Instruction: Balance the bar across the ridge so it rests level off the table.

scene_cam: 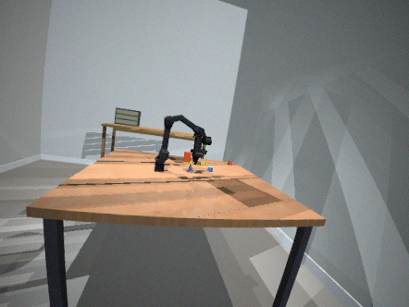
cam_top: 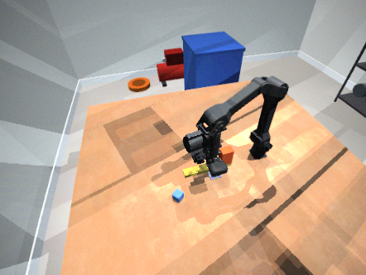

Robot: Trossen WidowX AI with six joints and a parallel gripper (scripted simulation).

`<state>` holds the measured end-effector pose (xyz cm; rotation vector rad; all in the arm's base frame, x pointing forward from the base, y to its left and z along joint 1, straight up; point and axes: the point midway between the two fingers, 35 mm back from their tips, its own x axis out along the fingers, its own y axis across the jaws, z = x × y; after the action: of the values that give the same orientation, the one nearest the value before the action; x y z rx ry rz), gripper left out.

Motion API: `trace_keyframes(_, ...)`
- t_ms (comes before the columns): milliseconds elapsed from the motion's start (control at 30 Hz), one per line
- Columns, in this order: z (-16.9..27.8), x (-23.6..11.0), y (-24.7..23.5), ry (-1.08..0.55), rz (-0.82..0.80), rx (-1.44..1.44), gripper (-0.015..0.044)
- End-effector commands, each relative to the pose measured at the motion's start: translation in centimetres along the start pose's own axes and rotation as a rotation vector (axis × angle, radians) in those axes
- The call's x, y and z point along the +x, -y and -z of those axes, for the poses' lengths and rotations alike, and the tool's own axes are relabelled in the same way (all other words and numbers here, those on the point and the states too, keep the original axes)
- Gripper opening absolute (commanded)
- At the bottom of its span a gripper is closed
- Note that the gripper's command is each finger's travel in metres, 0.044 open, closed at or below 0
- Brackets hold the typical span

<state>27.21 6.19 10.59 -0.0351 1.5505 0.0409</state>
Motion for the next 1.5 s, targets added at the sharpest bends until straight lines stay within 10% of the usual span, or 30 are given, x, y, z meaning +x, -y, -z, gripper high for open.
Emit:
trace_keyframes(0, -0.04, -0.12, -0.01, 0.002, -0.001, 0.002, 0.0000)
trace_keyframes(1167, 0.00, -0.01, 0.00, 0.000, 0.000, 0.000, 0.0000)
trace_keyframes(1467, 0.00, -0.01, 0.00, 0.000, 0.000, 0.000, 0.0167)
